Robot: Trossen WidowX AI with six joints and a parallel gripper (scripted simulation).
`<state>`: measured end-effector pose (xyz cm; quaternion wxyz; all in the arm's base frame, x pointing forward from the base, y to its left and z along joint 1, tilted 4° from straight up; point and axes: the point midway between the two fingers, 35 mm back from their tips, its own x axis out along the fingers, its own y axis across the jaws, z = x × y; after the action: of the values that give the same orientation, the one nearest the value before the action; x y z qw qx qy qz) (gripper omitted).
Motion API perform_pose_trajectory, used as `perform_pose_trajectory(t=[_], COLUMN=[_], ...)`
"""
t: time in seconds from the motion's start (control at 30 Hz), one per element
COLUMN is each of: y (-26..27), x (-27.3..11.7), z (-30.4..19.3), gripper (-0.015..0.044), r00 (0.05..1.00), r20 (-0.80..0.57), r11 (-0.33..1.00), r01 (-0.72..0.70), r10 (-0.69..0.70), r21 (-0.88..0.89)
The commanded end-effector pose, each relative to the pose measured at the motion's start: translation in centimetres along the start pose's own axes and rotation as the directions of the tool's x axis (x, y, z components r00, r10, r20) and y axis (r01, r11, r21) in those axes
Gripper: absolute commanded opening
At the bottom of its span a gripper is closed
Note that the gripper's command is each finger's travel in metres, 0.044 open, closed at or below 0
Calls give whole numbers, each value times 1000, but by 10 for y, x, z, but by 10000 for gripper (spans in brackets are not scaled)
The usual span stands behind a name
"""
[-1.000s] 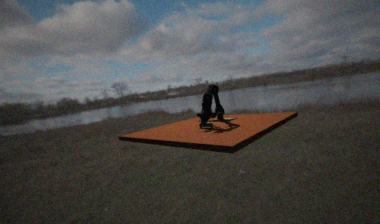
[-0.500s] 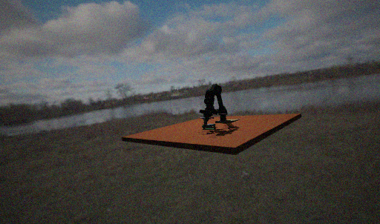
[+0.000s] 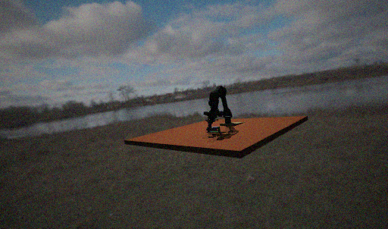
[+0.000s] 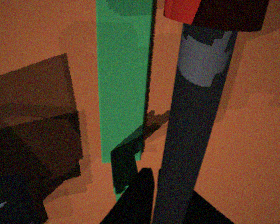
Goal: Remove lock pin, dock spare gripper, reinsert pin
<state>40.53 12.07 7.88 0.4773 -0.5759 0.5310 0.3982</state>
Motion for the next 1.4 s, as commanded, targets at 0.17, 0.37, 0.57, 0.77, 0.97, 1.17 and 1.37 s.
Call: perform_pose_trajectory(t=[0.17,0.37,0.57,0.77,0.97,1.17,1.37], y=[18,35,53,71,89,107,110], x=[-11,-19,-26,-32,-36,-39,-33], z=[-1,-2,-4,-7,-10,-14,-12], gripper=[0,0,0,0,0,0,0], r00=[1000,1000,1000,1000,1000,1000,1000], r20=[2,3,4,5,6,6,7], r11=[1000,1000,1000,1000,1000,1000,1000], r01=[0,-1,-3,-4,-5,-6,-7], r10=[0,1,3,4,5,6,7], r21=[-1,-3,-4,-6,-8,-9,-9])
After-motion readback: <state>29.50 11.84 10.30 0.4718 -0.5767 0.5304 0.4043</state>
